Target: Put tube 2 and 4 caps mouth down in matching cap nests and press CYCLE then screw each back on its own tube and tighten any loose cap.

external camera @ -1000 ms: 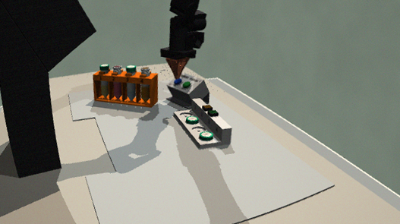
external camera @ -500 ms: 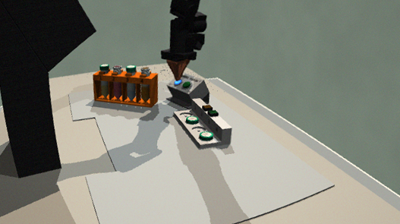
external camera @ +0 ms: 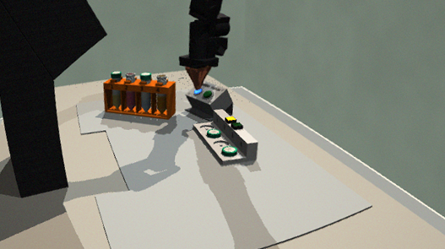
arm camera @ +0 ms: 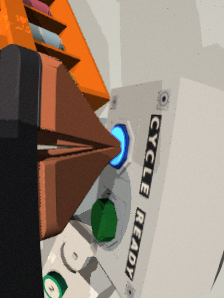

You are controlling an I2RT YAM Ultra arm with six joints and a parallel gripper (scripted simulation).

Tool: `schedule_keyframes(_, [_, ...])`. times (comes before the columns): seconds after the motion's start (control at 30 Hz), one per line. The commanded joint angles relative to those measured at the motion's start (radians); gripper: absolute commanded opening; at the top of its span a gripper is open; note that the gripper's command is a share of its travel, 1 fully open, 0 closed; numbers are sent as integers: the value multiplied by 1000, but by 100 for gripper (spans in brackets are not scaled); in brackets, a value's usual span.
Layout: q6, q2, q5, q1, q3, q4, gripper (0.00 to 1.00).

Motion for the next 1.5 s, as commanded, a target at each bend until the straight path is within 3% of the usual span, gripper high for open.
schedule_keyframes(0.0, [-1,-3,-4,1,2,0,0])
schedule_keyframes(1.27, [-1,-3,-4,1,2,0,0])
schedule_keyframes(1.47, [8,-64,9,16,-28,-34,0])
